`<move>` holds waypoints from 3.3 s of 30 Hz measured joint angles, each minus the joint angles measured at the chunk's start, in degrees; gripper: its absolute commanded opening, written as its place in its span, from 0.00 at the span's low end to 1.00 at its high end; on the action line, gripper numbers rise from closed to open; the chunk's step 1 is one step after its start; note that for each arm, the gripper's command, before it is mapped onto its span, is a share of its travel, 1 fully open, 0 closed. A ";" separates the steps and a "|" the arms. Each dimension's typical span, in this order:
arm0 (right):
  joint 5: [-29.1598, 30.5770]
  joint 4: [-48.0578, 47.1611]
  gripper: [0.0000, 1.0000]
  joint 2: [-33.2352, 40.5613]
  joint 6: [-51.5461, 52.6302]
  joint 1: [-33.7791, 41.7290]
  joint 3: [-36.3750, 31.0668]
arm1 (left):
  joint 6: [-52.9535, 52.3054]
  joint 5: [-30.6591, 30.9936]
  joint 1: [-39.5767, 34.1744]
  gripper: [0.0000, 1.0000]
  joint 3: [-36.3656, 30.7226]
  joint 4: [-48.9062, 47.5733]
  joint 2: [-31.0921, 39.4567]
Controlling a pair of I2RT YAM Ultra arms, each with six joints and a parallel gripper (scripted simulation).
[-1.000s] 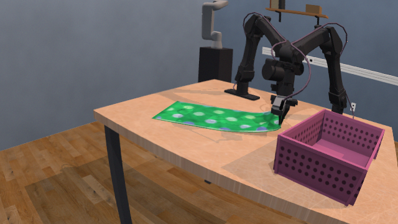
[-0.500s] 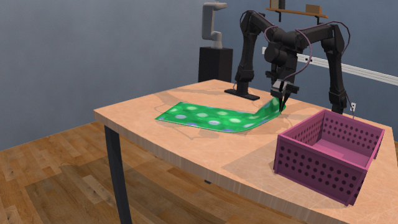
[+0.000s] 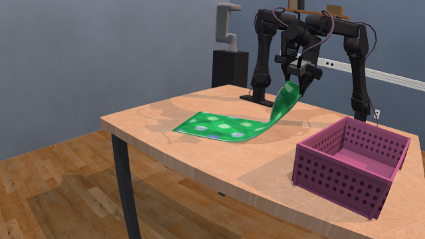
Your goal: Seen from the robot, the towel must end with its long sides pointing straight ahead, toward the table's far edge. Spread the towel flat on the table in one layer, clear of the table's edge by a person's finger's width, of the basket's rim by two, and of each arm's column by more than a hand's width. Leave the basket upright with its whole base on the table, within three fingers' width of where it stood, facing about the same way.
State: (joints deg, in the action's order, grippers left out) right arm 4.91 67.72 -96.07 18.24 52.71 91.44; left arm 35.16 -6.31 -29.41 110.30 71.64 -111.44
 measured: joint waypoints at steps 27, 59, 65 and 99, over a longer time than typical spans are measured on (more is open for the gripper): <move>-2.43 17.55 0.00 -6.75 -14.12 -14.88 41.55 | -16.85 -0.50 0.85 0.00 41.07 16.35 -5.86; -5.14 -7.80 0.00 -3.48 -18.25 -23.85 45.44 | -32.85 4.68 1.79 0.00 26.64 -14.84 9.84; -5.14 -7.72 0.00 -5.44 -18.25 -24.22 49.11 | -33.99 5.84 2.19 0.00 29.38 -15.63 9.01; -5.29 -9.92 0.00 -7.45 -18.25 -25.27 51.39 | -34.93 6.34 2.89 0.00 31.87 -17.99 6.80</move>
State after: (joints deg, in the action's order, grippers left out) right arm -0.38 57.80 -103.53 -0.01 27.44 142.82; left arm 0.23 0.03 -26.52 142.17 53.65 -104.64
